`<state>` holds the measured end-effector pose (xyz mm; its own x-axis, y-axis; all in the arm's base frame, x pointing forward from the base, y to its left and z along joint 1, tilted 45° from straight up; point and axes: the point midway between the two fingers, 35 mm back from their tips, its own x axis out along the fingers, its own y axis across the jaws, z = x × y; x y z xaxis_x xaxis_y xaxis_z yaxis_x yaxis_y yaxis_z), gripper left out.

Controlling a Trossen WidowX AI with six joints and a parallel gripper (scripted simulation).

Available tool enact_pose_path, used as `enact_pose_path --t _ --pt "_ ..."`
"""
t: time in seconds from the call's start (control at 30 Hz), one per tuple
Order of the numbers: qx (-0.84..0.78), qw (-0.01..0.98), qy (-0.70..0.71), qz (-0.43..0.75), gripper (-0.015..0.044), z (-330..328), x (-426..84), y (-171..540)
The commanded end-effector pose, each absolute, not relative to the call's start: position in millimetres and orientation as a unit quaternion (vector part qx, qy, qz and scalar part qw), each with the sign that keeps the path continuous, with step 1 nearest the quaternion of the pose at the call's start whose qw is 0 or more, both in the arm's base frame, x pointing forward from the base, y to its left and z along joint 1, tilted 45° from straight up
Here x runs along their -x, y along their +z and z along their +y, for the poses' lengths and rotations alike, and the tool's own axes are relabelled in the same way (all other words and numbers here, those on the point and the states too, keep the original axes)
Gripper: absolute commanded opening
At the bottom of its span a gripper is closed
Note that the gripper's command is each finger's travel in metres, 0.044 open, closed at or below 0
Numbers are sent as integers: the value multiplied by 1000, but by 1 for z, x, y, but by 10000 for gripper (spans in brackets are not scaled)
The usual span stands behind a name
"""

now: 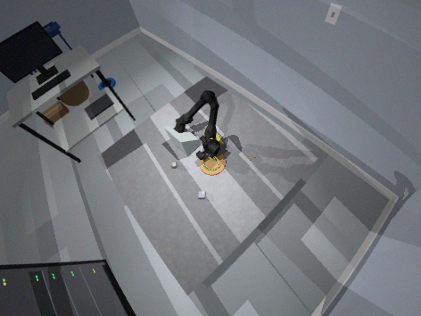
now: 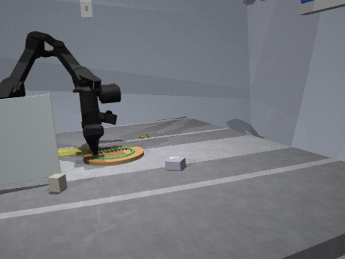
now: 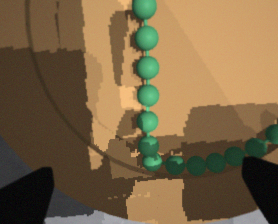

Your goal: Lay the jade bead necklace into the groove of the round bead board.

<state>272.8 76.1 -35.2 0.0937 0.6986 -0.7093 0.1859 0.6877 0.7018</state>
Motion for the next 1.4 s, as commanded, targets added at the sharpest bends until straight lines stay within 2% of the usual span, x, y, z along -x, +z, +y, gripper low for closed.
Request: enact_pose_path --t 0.0,0.2,0.6,1.37 --pt "-342 656 199 642 440 76 -274 -34" --pt "-342 656 199 642 440 76 -274 -34" --pt "-313 671 226 633 125 51 -281 -14" --pt "-314 671 225 633 120 72 -283 -35"
